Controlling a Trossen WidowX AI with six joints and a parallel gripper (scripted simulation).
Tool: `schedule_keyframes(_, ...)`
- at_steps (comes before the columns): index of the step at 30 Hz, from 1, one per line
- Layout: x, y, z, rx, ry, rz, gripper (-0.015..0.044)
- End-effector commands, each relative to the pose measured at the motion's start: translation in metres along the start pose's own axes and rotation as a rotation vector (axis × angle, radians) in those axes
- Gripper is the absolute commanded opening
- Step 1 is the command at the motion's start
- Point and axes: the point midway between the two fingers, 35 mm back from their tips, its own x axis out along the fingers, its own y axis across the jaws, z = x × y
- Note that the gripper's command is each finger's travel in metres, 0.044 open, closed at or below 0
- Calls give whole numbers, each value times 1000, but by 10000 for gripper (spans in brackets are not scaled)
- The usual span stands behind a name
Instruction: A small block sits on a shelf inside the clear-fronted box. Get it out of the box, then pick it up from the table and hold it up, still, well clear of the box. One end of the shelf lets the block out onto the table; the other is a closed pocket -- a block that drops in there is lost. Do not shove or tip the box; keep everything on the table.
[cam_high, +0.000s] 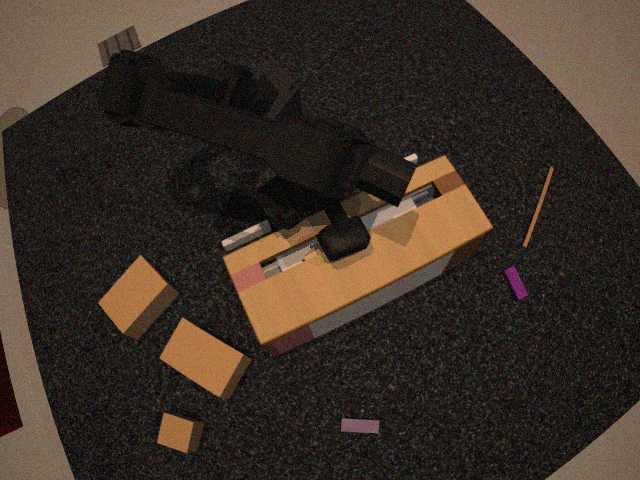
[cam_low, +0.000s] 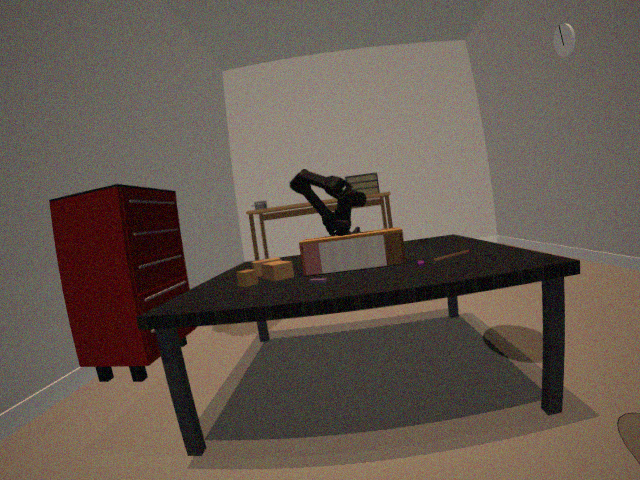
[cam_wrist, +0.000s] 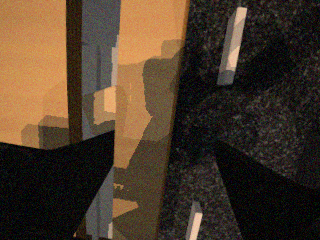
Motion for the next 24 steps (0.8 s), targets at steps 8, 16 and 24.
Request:
schedule_keyframes(8, 1, 0, 5, -1, -3, 1, 400)
schedule_keyframes(16, 0, 0, -1, -1, -2, 1, 400)
schedule_keyframes(24, 2, 0, 6, -1, -3, 1, 400)
